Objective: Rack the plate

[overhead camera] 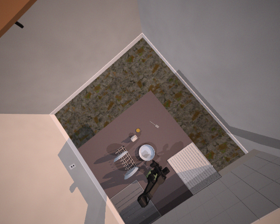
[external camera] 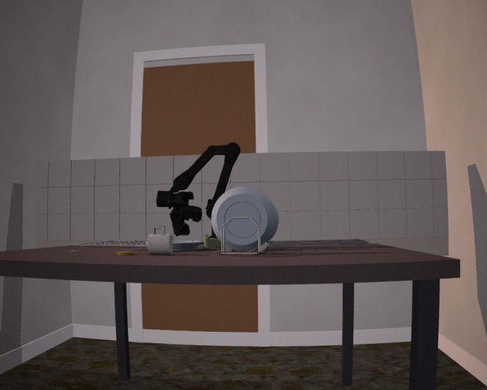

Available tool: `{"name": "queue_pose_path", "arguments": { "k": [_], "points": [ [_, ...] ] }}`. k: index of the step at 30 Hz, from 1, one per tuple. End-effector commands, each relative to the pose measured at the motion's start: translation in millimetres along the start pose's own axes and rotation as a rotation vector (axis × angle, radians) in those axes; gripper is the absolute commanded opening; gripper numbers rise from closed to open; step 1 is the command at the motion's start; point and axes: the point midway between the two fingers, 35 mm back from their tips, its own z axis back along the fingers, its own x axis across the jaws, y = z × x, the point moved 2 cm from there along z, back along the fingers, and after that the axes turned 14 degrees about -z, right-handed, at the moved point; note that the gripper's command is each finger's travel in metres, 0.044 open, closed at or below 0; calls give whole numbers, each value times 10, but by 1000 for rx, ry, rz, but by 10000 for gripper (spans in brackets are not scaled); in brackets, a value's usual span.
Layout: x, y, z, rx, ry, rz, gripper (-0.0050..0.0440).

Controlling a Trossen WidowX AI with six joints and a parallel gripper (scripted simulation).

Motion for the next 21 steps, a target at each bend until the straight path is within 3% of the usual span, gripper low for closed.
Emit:
{"name": "queue_pose_path", "arguments": {
  "k": [1,21],
  "points": [
    [46,-7,-53,-13,5,-5,91],
    [97,-4,-120,-24,11,-7,91]
  ]
}}
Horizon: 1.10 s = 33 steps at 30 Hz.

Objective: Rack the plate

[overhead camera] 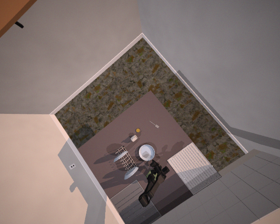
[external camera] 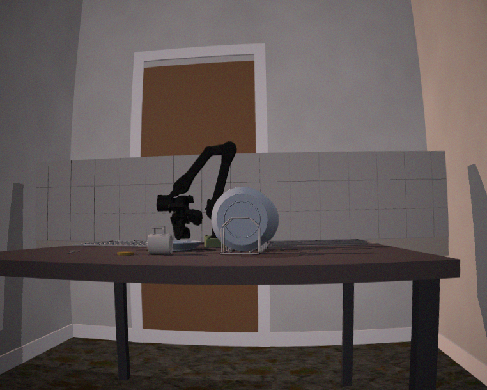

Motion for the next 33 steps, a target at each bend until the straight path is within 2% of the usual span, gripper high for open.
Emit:
{"name": "queue_pose_path", "arguments": {
  "k": [1,33],
  "points": [
    [0,-2,-12,-4,5,6,91],
    [-2,-3,-65,-2,2,36,91]
  ]
}}
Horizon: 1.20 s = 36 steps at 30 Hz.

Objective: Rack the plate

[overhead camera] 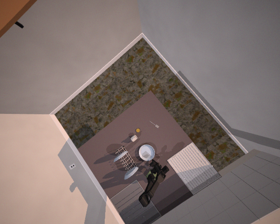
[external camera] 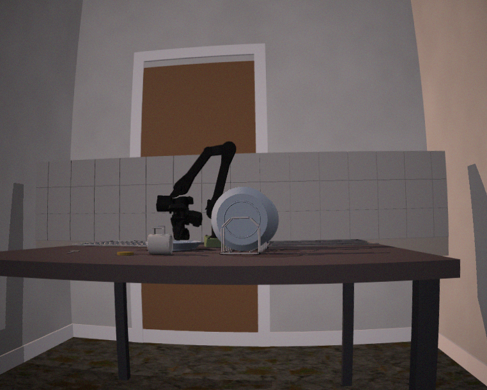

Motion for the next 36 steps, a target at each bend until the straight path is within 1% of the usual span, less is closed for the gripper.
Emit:
{"name": "queue_pose_path", "arguments": {
  "k": [1,36],
  "points": [
    [2,-2,-9,1,-1,-1,91],
    [1,-2,-71,3,-3,5,91]
  ]
}}
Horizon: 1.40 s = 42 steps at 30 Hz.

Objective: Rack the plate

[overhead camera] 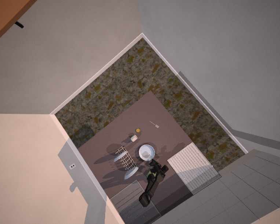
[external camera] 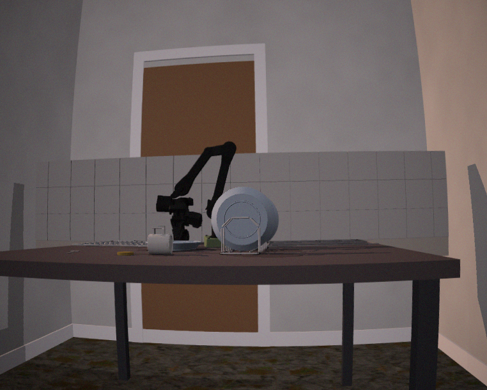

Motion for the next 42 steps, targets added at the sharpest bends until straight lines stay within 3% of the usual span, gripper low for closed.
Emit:
{"name": "queue_pose_path", "arguments": {
  "k": [1,42],
  "points": [
    [7,-1,-11,0,-3,-5,91],
    [0,0,-84,0,-3,-4,91]
  ]
}}
